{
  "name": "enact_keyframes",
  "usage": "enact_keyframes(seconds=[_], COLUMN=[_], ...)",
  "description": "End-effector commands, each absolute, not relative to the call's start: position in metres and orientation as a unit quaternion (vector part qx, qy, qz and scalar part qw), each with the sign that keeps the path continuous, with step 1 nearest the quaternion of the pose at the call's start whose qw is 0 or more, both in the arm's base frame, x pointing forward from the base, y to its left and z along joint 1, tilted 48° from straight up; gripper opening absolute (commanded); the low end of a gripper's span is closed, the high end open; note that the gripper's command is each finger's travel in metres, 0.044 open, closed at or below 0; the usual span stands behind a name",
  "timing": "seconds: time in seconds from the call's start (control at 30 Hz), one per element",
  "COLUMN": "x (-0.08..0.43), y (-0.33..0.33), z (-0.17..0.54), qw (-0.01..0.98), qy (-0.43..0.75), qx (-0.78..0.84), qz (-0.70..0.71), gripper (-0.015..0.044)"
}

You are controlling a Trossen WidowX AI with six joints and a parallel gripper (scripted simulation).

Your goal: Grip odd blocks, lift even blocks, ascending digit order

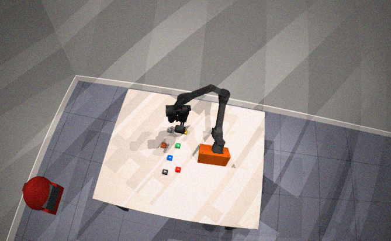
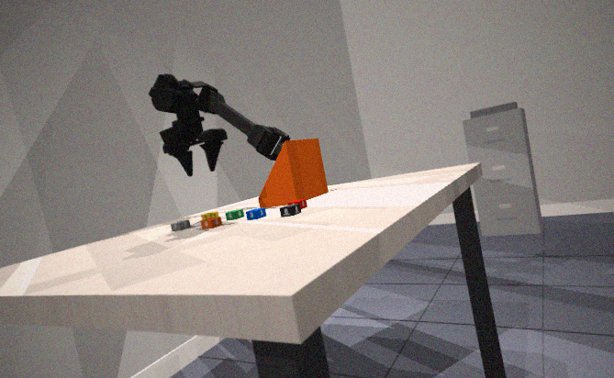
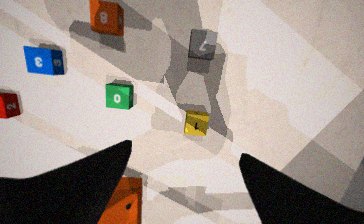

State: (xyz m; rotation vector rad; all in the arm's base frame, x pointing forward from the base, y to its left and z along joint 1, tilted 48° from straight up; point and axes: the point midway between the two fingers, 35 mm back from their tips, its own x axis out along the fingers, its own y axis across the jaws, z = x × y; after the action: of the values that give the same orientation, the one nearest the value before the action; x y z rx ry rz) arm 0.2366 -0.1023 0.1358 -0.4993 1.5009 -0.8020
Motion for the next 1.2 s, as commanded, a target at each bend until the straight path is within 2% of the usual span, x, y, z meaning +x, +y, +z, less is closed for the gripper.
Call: enact_keyframes(seconds=[0.0, 0.13, 0.87, 1.17], x=[0.252, 0.26, 0.261, 0.304], y=[-0.064, -0.039, -0.038, 0.022], z=[0.09, 0.062, 0.06, -0.011], qw=[0.628, 0.629, 0.629, 0.63], qy=[0.663, 0.658, 0.658, 0.658], qx=[-0.222, -0.225, -0.225, -0.223], qz=[-0.342, -0.347, -0.347, -0.346], gripper=[0.04, 0.04, 0.04, 0.04])
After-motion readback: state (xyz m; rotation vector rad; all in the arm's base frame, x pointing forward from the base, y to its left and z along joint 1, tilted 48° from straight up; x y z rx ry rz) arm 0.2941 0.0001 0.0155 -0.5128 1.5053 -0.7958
